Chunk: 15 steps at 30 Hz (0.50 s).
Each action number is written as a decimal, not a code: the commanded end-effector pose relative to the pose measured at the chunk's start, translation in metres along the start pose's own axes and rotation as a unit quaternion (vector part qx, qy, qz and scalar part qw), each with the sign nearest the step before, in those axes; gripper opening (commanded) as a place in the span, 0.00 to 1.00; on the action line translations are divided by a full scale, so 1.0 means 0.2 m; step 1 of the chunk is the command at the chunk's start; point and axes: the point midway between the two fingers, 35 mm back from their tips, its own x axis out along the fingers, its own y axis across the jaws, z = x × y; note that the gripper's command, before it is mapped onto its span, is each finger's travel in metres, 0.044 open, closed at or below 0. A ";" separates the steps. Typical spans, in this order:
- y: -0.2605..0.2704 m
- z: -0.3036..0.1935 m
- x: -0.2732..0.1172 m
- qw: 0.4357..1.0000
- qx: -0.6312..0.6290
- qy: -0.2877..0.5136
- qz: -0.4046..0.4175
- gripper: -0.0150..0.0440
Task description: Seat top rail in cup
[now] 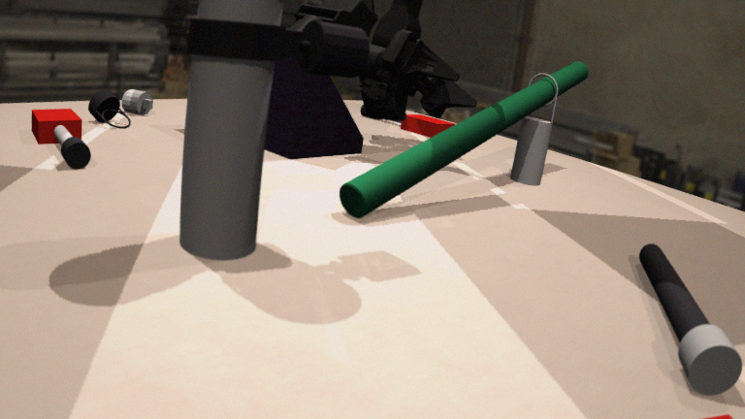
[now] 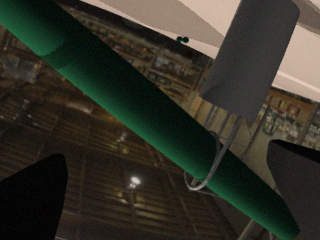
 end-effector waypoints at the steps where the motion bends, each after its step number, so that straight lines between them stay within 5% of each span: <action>1: 0.00 0.00 0.00 1.000 0.000 -0.001 0.002 0.98; 15: 0.42 0.11 0.17 0.933 0.090 -0.097 0.334 1.00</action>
